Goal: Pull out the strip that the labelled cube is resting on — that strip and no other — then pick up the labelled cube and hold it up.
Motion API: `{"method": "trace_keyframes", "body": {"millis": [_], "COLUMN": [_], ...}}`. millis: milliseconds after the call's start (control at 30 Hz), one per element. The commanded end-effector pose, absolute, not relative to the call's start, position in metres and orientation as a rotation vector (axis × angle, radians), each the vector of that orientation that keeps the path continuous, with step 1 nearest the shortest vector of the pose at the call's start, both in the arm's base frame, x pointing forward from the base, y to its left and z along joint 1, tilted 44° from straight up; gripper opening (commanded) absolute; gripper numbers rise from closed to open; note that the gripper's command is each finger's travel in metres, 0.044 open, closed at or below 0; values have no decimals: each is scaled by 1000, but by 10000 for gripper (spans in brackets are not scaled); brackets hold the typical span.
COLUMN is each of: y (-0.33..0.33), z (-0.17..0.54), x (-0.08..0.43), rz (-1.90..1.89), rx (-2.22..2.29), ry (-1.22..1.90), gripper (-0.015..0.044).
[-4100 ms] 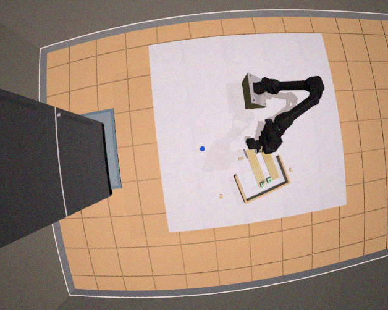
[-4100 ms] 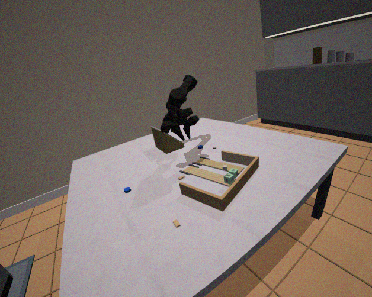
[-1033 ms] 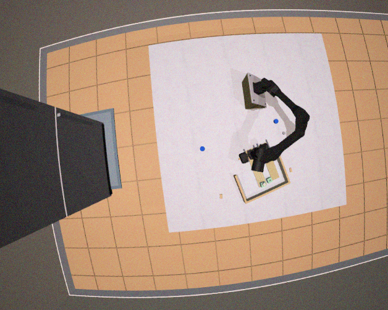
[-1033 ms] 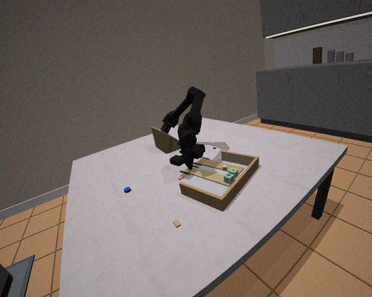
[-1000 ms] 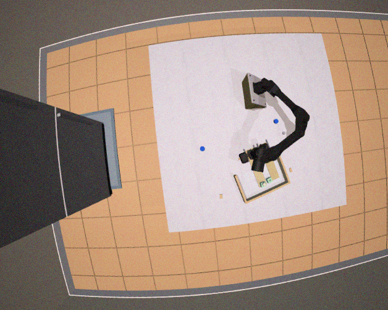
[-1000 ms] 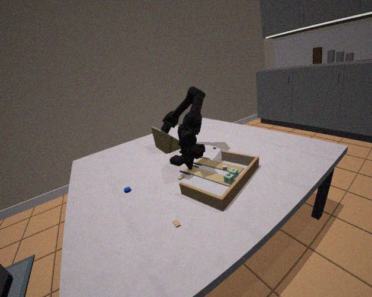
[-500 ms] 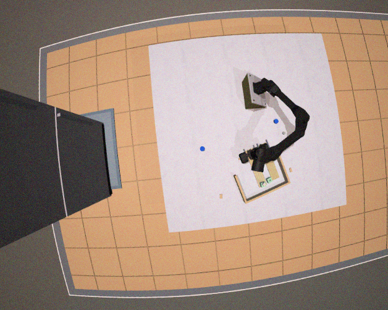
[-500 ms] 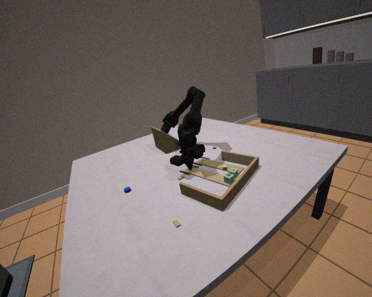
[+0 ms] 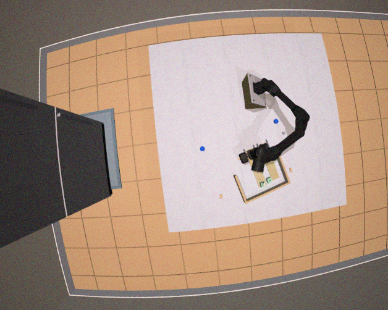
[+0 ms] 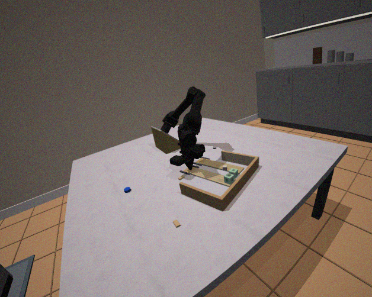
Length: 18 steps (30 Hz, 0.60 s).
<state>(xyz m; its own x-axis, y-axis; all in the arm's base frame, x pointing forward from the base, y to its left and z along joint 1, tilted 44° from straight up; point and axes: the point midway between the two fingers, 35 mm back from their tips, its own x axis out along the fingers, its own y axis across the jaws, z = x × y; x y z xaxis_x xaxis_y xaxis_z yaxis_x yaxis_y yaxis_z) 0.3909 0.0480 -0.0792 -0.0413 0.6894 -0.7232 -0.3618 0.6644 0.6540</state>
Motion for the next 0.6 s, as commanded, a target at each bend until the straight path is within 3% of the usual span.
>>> {"method": "trace_keyframes", "body": {"millis": [0,567], "y": [51,49], "z": [-81,-84], "x": [391,384], "rz": [872,872], "rx": [306,306], "ry": [1369,1370], "gripper": [0,0]}}
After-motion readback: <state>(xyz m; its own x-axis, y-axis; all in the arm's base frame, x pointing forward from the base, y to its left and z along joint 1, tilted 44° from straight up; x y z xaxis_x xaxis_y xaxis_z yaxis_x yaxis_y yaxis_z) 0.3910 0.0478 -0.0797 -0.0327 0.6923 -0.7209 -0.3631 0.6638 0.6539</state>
